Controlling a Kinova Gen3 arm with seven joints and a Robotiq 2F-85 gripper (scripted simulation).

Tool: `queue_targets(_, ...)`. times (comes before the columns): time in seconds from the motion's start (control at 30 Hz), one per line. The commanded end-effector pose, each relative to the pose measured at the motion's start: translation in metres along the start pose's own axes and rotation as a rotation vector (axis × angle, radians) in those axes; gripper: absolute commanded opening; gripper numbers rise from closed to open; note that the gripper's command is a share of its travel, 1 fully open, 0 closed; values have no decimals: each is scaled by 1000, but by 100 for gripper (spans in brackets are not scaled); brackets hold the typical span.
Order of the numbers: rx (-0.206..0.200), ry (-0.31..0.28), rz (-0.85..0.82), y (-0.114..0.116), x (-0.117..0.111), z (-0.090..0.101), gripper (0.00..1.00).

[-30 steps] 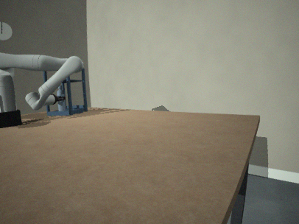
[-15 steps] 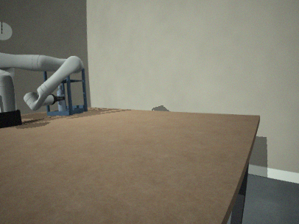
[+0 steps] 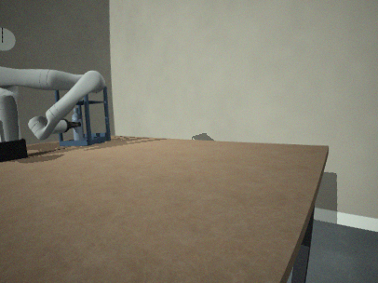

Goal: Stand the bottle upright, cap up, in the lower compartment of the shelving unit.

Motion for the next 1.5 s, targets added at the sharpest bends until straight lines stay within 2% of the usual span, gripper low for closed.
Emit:
queue_targets(0.0,3,0,0,1,0,2,76)
queue_targets(1.47,3,0,0,1,0,12,76)
Point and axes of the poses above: the point where the finger pads meet when closed, its own z axis back along the fingers, its own y axis across the jaws, x = y × z, the point moved 4 cm from there along z, back along the fingers, and after that the axes turned 3 degrees about z, right-handed, at the moved point
